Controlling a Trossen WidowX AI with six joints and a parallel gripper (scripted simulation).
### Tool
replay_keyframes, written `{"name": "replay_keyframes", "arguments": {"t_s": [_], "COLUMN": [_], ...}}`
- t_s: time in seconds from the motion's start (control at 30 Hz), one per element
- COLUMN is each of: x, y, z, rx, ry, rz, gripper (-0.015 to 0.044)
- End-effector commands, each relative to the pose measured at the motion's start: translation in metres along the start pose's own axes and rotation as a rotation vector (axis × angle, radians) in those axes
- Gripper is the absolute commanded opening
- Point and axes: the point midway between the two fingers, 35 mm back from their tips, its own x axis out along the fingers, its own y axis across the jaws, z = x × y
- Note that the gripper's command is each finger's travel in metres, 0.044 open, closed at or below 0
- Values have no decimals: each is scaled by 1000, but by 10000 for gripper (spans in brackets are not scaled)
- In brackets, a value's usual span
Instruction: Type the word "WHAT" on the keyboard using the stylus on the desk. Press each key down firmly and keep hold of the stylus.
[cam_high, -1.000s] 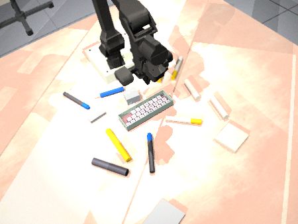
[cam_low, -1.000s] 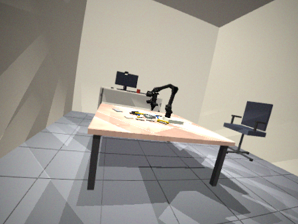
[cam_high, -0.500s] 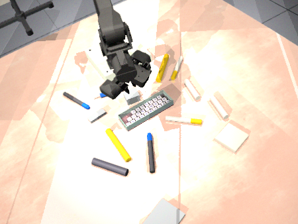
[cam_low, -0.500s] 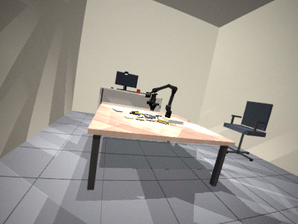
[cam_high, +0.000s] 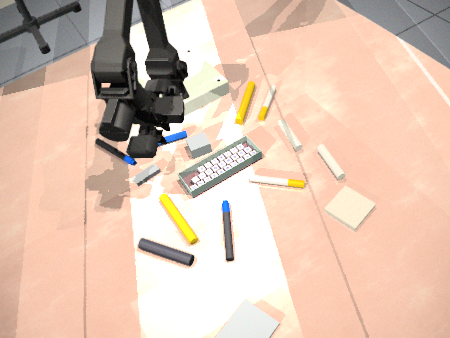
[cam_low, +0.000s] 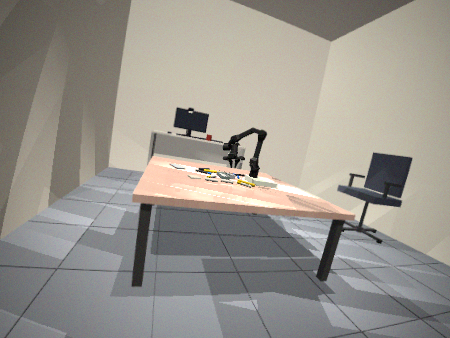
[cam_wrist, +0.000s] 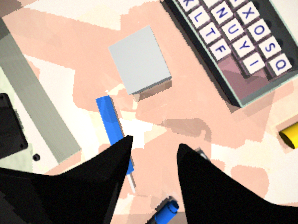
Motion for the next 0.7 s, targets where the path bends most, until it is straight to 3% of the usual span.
{"name": "replay_keyframes", "arguments": {"t_s": [0.0, 0.67], "x": [12, 13], "y": [32, 37], "z": [-53, -62], "rx": [-414, -518], "ry": [-249, -293], "rz": [7, -32], "gripper": [150, 150]}}
